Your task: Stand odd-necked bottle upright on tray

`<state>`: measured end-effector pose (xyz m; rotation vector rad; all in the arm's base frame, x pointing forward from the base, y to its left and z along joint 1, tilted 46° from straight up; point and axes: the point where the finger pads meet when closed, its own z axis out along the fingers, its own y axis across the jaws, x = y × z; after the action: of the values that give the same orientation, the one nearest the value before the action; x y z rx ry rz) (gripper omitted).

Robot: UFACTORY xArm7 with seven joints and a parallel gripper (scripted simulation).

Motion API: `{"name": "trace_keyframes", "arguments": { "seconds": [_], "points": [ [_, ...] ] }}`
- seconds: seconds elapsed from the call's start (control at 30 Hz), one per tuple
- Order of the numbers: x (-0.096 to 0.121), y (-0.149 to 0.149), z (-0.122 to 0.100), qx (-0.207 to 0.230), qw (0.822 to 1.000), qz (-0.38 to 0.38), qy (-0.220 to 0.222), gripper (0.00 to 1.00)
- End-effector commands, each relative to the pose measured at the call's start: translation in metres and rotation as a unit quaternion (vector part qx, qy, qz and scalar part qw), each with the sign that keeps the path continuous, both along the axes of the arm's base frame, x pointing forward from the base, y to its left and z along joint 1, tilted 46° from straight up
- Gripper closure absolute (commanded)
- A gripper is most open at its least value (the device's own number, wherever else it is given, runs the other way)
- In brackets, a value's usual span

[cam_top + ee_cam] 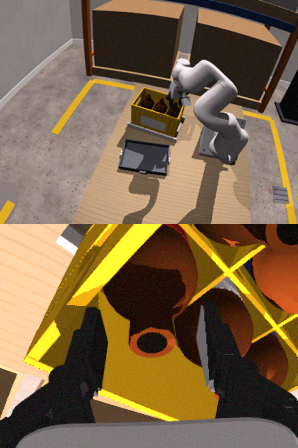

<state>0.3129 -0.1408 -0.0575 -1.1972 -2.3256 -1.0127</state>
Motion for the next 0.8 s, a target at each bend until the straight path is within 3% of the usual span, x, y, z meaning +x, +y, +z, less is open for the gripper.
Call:
{"name": "trace_keyframes", "arguments": {
  "seconds": [0.0,0.77],
  "points": [
    [0.000,-0.008,0.006,-0.002,1.000,-0.001,-0.001,0.35],
    [-0.001,-0.052,0.048,-0.002,1.000,-0.001,-0.001,0.35]
  ]
}}
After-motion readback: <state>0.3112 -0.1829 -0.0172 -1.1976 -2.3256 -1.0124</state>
